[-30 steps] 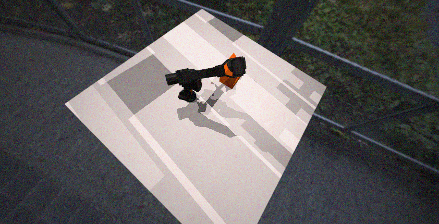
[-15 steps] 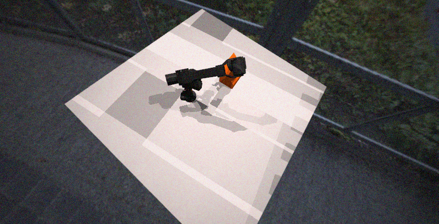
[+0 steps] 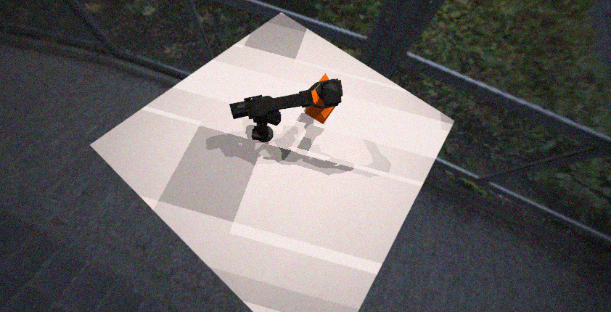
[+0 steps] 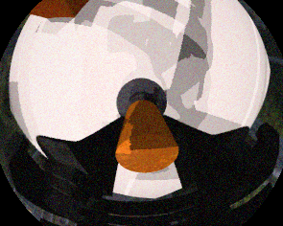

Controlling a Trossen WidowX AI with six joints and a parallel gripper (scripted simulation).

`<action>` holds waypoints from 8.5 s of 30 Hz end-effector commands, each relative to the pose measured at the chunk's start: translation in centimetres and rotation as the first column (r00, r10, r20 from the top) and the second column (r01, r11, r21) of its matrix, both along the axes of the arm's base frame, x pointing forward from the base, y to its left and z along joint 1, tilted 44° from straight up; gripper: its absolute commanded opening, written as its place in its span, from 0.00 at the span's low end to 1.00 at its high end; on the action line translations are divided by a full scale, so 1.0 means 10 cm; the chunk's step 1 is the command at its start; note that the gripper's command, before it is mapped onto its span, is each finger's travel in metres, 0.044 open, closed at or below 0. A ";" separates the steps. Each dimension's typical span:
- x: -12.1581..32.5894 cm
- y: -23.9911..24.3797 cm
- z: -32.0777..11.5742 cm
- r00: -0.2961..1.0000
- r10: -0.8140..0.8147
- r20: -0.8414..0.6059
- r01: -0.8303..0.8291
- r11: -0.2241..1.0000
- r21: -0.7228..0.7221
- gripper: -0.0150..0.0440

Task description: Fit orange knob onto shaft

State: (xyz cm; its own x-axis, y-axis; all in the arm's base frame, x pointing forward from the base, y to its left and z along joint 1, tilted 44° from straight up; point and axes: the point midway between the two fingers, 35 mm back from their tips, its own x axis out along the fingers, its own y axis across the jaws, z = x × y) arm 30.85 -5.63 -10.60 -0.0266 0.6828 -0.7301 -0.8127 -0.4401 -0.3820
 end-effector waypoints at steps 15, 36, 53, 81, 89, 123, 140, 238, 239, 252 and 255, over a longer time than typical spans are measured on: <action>0.02 -0.01 0.05 0.979 0.146 0.140 -0.147 0.989 -0.005 0.25; 0.00 0.02 0.01 0.977 0.154 0.147 -0.154 0.988 -0.006 0.25; 0.01 -0.03 0.03 0.963 -0.198 -0.181 0.196 0.980 -0.025 0.25; 0.04 -0.03 0.05 -0.583 -0.620 -0.524 0.565 0.153 -0.810 0.25; 0.05 -0.04 0.04 -0.924 -0.310 -0.223 0.243 -0.028 -0.970 0.25; -0.01 -0.04 0.01 -0.811 0.395 0.432 -0.458 0.033 -0.889 0.25; 0.01 0.00 0.00 -0.811 0.394 0.432 -0.457 0.034 -0.889 0.25; 0.00 -0.01 0.03 -0.313 0.670 0.673 -0.716 0.300 -0.631 0.25; 0.00 -0.01 0.03 -0.313 0.670 0.673 -0.716 0.300 -0.631 0.25; -0.01 0.01 0.00 -0.313 0.670 0.673 -0.716 0.300 -0.631 0.25; -0.01 0.01 0.00 -0.313 0.670 0.673 -0.716 0.300 -0.631 0.25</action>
State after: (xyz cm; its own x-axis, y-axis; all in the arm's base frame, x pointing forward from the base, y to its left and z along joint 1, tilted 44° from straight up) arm 30.81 -5.51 -10.51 -0.0259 0.6840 -0.7290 0.8088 -0.4143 -0.4175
